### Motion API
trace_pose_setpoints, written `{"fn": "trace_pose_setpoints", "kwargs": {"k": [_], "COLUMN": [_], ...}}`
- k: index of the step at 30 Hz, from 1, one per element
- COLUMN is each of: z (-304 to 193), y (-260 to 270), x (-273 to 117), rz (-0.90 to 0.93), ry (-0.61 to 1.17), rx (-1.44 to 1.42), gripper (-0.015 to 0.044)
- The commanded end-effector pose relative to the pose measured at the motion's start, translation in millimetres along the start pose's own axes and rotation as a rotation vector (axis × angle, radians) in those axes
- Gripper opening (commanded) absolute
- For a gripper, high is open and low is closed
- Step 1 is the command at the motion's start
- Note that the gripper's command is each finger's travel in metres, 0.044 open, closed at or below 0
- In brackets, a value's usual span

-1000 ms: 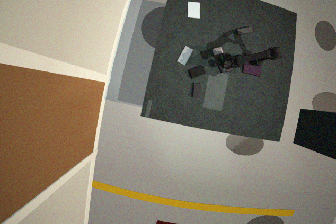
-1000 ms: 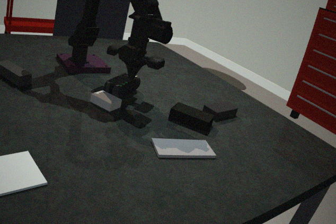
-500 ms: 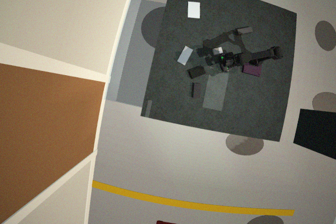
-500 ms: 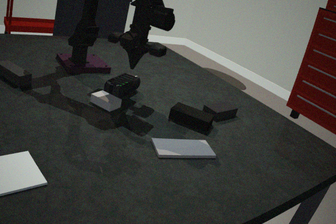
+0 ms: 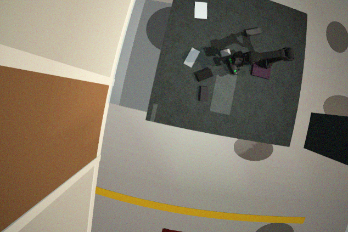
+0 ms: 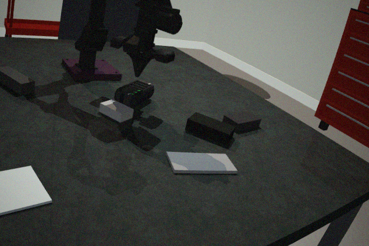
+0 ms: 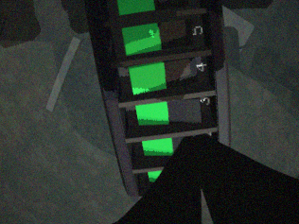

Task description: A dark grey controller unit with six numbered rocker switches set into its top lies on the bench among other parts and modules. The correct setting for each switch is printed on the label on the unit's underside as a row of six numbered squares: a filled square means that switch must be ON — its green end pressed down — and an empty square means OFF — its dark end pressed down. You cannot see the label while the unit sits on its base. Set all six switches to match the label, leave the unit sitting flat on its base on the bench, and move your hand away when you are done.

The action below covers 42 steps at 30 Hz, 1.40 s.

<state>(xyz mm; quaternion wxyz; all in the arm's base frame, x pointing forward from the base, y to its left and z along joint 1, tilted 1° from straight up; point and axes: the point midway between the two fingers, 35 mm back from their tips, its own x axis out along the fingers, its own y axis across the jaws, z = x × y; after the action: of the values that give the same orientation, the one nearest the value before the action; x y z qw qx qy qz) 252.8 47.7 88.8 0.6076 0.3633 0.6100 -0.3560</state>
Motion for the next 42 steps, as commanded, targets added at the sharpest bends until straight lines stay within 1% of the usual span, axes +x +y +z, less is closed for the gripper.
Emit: {"fn": "trace_pose_setpoints", "kwargs": {"k": [1, 20, 42], "z": [0.8, 1.6, 1.6], "y": [-1.4, -2.0, -2.0], "x": [7.9, 36.0, 36.6], "rz": [-0.007, -0.007, -0.007], "ry": [-0.003, -0.003, -0.003], "rx": [-0.004, -0.004, -0.004], "gripper": [0.0000, 0.0000, 0.0000]}}
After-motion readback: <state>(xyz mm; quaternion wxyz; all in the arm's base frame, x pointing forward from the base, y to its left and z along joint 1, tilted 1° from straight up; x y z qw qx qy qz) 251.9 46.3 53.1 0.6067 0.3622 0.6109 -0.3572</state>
